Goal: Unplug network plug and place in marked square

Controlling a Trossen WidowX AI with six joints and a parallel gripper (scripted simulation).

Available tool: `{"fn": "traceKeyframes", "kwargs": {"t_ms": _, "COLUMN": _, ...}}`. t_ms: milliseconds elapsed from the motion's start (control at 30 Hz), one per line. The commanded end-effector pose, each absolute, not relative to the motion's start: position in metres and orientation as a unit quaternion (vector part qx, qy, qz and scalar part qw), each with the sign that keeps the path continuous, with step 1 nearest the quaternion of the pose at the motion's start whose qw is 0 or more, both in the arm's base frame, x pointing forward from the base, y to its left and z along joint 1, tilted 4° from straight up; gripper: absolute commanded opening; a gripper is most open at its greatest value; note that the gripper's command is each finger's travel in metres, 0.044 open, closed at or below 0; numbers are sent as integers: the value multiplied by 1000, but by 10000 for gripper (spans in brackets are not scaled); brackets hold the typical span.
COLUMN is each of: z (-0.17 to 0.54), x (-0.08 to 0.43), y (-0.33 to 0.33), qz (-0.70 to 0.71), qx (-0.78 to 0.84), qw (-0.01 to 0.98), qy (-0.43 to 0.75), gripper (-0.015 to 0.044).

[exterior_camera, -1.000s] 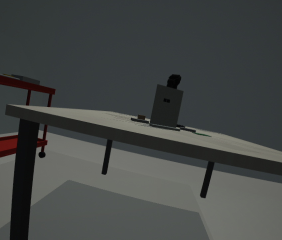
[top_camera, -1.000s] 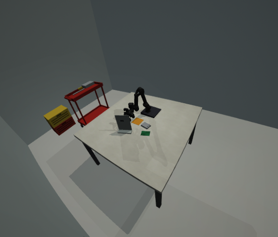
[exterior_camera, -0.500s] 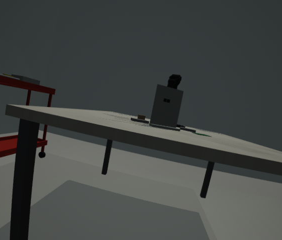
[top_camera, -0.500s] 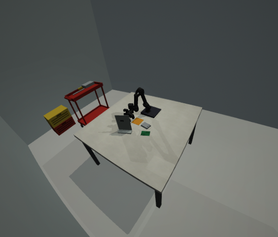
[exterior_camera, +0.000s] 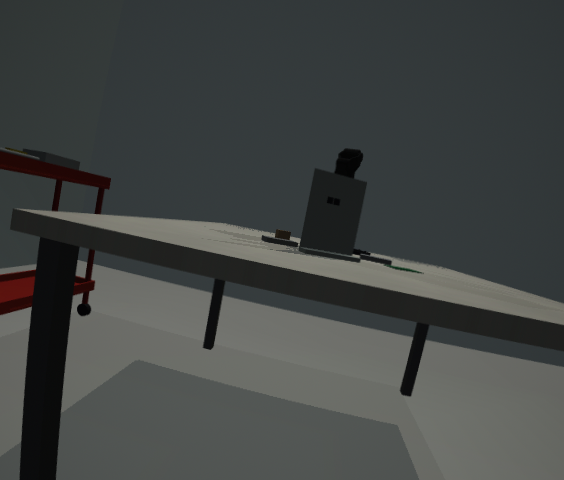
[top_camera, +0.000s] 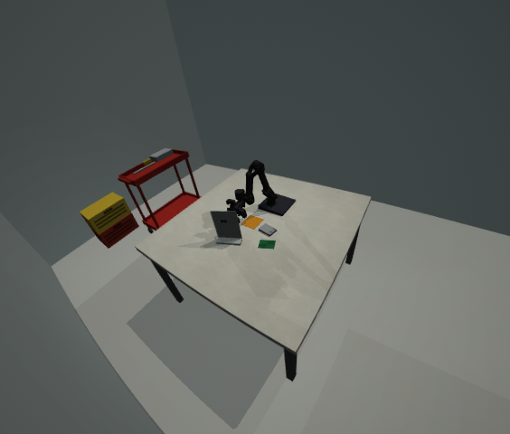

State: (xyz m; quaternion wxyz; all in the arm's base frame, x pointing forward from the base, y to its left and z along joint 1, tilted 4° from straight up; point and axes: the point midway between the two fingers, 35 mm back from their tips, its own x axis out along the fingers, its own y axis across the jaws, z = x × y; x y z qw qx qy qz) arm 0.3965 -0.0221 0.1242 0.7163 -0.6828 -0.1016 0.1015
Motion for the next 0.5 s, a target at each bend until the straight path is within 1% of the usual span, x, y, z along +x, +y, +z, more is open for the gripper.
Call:
{"fn": "traceKeyframes", "kwargs": {"t_ms": 0, "z": 124, "x": 397, "y": -23, "qz": 100, "qx": -681, "qw": 718, "qy": -99, "gripper": 0}}
{"fn": "traceKeyframes", "kwargs": {"t_ms": 467, "z": 124, "x": 389, "y": -26, "qz": 100, "qx": -681, "qw": 718, "qy": -99, "gripper": 0}}
